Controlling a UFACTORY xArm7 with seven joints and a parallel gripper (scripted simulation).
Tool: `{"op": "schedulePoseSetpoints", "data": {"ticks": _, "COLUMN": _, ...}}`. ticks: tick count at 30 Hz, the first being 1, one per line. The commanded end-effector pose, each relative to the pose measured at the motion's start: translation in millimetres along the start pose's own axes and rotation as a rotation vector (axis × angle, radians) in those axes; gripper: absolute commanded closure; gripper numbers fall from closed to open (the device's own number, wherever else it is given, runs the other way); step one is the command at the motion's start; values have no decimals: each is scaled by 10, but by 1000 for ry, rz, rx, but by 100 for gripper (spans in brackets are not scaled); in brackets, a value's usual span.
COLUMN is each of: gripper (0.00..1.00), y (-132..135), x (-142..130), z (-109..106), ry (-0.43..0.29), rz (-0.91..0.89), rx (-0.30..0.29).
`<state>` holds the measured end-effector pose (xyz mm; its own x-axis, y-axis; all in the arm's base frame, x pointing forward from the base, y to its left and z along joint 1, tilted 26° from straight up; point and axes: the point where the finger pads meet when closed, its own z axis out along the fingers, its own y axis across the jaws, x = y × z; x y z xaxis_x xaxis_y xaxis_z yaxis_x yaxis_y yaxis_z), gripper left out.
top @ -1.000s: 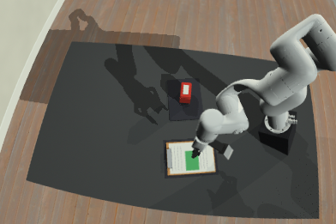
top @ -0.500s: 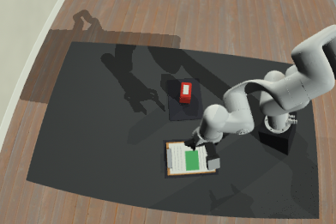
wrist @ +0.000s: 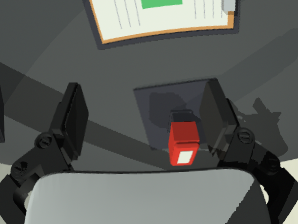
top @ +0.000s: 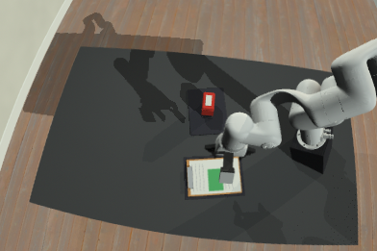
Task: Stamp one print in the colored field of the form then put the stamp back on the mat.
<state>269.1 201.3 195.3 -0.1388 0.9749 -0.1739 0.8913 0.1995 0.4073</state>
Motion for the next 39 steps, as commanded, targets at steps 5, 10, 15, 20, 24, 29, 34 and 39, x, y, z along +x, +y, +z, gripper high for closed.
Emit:
{"op": "schedulePoseSetpoints", "data": {"ticks": 5, "gripper": 3, "y": 268, "x": -820, "z": 130, "ry": 2, "rz": 1, "rx": -2}}
{"op": "schedulePoseSetpoints", "data": {"ticks": 10, "gripper": 3, "y": 395, "x": -1231, "z": 200, "ry": 2, "rz": 1, "rx": -2}}
{"op": "schedulePoseSetpoints", "data": {"ticks": 15, "gripper": 3, "y": 610, "x": -1925, "z": 319, "ry": 2, "rz": 1, "rx": -2}}
{"op": "schedulePoseSetpoints", "data": {"ticks": 20, "gripper": 3, "y": 768, "x": -2435, "z": 407, "ry": 2, "rz": 1, "rx": -2}}
{"op": "schedulePoseSetpoints", "data": {"ticks": 24, "gripper": 3, "y": 822, "x": -2611, "z": 437, "ry": 2, "rz": 1, "rx": -2}}
{"op": "schedulePoseSetpoints", "data": {"ticks": 29, "gripper": 3, "y": 832, "x": -2642, "z": 442, "ry": 2, "rz": 1, "rx": -2}}
{"op": "schedulePoseSetpoints", "data": {"ticks": 34, "gripper": 3, "y": 832, "x": -2642, "z": 443, "ry": 2, "rz": 1, "rx": -2}}
{"op": "schedulePoseSetpoints", "data": {"ticks": 39, "gripper": 3, "y": 832, "x": -2642, "z": 447, "ry": 2, "rz": 1, "rx": -2}}
